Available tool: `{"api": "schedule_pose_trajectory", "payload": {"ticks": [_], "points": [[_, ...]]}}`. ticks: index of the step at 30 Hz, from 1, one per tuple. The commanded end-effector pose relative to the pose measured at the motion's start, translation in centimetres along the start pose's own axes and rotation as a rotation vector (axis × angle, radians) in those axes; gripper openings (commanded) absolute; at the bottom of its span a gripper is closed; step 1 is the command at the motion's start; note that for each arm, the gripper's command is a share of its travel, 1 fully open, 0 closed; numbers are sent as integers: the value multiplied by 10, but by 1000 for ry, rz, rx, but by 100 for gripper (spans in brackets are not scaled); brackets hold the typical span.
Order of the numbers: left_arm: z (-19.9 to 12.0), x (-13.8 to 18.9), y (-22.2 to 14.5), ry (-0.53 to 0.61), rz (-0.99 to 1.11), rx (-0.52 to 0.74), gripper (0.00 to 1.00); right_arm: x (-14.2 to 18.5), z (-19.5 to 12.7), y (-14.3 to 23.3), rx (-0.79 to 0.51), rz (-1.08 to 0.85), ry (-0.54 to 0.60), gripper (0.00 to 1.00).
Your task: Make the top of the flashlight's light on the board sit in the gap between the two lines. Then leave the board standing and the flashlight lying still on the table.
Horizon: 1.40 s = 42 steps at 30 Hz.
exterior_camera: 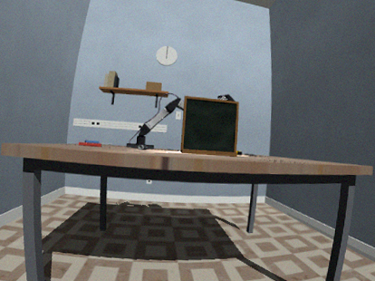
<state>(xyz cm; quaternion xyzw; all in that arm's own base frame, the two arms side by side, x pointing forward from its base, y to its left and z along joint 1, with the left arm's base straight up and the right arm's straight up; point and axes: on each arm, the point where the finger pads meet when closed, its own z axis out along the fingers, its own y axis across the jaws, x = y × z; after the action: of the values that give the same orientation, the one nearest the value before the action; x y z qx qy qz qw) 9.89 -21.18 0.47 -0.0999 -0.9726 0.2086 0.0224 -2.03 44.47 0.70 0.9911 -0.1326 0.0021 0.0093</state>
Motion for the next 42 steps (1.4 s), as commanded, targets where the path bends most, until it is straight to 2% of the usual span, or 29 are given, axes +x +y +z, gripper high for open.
{"api": "schedule_pose_trajectory", "payload": {"ticks": [1, 2, 22, 27, 30, 42], "points": [[5, 3, 2, 14, -16, 4, 100, -5, -9, -6, 20, 23, -16, 30], [-10, -5, -8, -14, 6, 26, 100, -5, -9, -6, 20, 23, -16, 30], [-57, -2, -5, -8, 5, 17, 100, -5, -9, -6, 20, 23, -16, 30], [-46, 8, 8, 38, -15, -18, 100, -5, -9, -6, 20, 23, -16, 30], [-52, 3, 3, 8, 0, -5, 100, -5, -9, -6, 20, 23, -16, 30], [-46, 8, 7, 36, -6, -27, 100, -5, -9, -6, 20, 23, -16, 30]]}}
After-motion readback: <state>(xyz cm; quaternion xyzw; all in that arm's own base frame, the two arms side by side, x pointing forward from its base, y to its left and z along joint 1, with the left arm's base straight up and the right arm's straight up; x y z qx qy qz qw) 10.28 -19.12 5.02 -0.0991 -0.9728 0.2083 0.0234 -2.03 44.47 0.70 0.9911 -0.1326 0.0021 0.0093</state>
